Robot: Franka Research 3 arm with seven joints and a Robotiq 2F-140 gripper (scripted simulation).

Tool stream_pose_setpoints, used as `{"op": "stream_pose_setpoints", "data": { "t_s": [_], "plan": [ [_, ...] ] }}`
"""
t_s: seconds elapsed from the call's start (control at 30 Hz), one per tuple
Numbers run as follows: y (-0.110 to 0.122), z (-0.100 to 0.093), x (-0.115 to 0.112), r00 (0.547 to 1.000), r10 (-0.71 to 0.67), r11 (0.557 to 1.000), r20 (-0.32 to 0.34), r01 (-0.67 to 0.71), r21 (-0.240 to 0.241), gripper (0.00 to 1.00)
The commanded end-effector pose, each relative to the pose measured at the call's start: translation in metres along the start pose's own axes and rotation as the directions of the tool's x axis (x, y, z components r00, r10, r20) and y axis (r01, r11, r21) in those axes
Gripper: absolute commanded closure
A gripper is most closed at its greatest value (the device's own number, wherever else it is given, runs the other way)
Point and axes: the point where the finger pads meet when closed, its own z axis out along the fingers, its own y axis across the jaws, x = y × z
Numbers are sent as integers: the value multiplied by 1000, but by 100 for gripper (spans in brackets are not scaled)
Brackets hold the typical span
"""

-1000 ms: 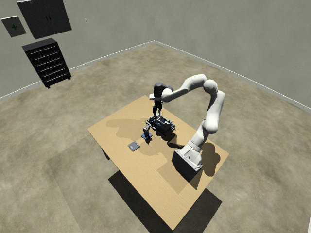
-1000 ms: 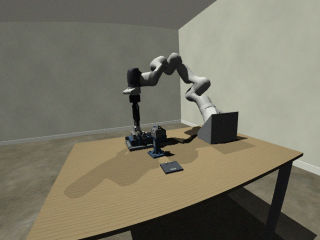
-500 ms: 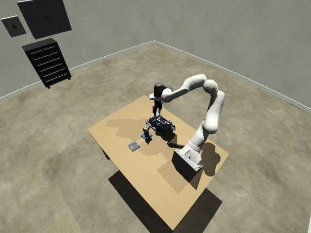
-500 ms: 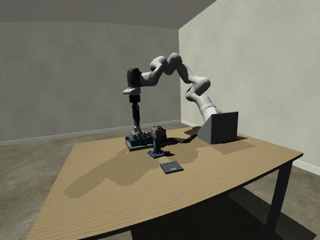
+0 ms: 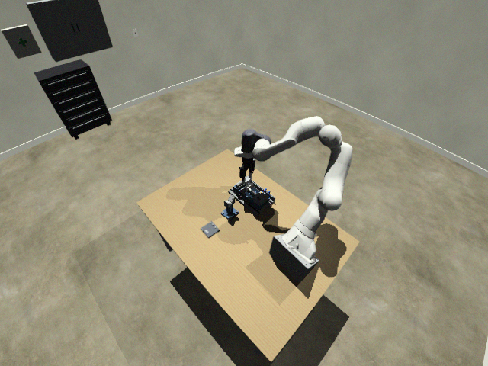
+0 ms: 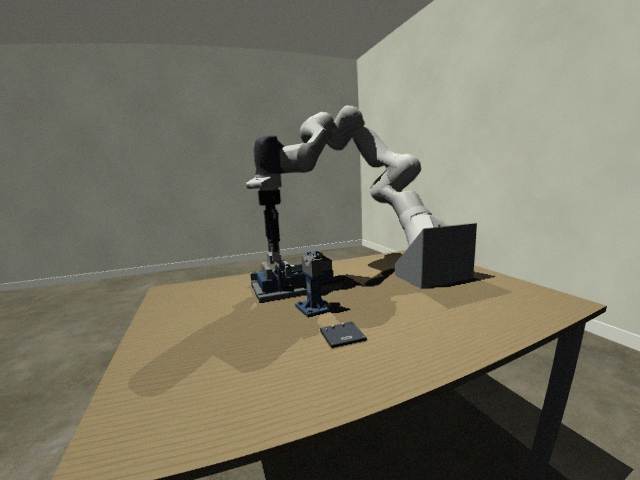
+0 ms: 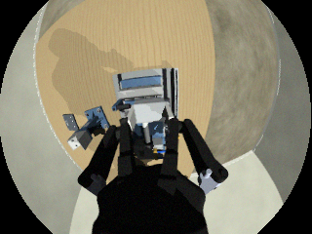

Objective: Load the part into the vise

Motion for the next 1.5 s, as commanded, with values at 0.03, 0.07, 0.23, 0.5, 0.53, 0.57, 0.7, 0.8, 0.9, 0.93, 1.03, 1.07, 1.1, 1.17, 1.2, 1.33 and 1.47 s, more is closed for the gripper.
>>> {"op": "stream_pose_setpoints", "data": {
  "t_s": [0.03, 0.07, 0.23, 0.5, 0.53, 0.57, 0.7, 0.8, 0.9, 0.93, 1.03, 1.07, 1.1, 1.17, 1.2, 1.33, 1.47],
  "plan": [
    [0, 0, 1, 1000, 2, 1000, -4, -2, 0, 100],
    [0, 0, 1, 1000, 2, 1000, -4, -2, 0, 100],
    [0, 0, 1, 1000, 2, 1000, -4, -2, 0, 100],
    [0, 0, 1, 1000, 2, 1000, -4, -2, 0, 100],
    [0, 0, 1, 1000, 2, 1000, -4, -2, 0, 100],
    [0, 1, 1, 1000, 2, 1000, -4, -2, 0, 100],
    [0, 1, 1, 1000, 2, 1000, -4, -2, 0, 100],
    [0, 1, 1, 1000, 2, 1000, -4, -2, 0, 100],
    [0, 2, 1, 1000, 2, 1000, -4, -2, 0, 100],
    [0, 2, 1, 1000, 2, 1000, -4, -2, 0, 100],
    [0, 3, 1, 1000, 2, 1000, -4, -2, 0, 100],
    [0, 3, 1, 1000, 2, 1000, -4, -2, 0, 100],
    [0, 3, 1, 1000, 2, 1000, -4, -2, 0, 100],
    [0, 4, 1, 1000, 2, 1000, -4, -2, 0, 100],
    [0, 4, 1, 1000, 2, 1000, -4, -2, 0, 100],
    [0, 5, 1, 1000, 2, 1000, -4, -2, 0, 100],
    [0, 7, 1, 1000, 2, 1000, -4, -2, 0, 100]
  ]
}}
